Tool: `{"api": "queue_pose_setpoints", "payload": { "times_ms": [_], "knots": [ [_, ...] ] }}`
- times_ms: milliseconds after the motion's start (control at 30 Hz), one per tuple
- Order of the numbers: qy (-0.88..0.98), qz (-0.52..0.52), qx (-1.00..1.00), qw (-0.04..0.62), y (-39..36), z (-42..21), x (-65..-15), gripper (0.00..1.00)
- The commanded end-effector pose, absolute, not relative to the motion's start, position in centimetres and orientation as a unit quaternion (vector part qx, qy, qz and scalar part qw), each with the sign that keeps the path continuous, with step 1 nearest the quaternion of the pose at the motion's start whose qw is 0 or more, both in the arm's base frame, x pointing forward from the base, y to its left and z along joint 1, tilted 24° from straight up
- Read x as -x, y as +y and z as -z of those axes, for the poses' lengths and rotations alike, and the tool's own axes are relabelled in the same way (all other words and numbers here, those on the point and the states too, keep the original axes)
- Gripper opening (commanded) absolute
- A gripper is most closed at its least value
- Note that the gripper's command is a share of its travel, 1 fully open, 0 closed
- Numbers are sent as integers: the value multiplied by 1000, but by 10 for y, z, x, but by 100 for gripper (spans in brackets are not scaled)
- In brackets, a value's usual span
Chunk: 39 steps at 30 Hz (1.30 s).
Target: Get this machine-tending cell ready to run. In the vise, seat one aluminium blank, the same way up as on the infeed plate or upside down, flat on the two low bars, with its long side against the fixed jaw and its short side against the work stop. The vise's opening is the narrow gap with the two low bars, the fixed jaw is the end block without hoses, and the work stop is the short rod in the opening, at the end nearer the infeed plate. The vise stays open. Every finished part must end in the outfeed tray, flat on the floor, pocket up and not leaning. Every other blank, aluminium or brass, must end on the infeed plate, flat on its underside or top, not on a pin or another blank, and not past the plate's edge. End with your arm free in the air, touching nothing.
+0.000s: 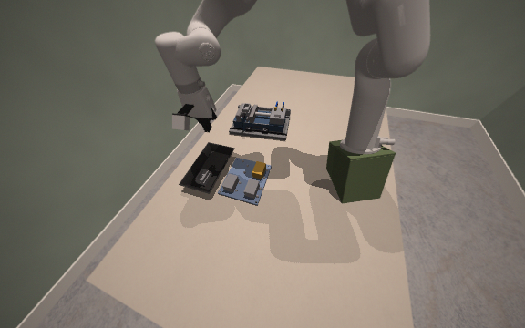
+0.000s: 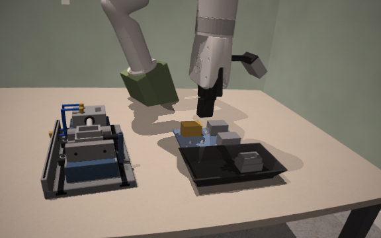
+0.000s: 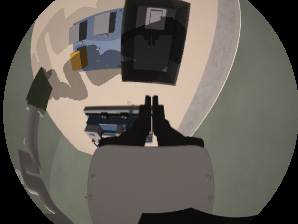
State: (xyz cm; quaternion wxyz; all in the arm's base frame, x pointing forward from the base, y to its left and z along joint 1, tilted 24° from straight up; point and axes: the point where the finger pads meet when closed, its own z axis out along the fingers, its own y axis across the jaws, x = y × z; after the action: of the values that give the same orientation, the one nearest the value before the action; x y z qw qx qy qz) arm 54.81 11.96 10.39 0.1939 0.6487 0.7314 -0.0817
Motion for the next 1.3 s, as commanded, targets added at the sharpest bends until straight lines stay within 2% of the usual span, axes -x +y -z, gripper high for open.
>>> {"api": "queue_pose_setpoints", "payload": {
  "times_ms": [0, 1267],
  "knots": [
    [731, 79, -649, 195, 118, -99, -551, 0],
    [731, 79, -649, 195, 103, -61, -559, 0]
  ]
}}
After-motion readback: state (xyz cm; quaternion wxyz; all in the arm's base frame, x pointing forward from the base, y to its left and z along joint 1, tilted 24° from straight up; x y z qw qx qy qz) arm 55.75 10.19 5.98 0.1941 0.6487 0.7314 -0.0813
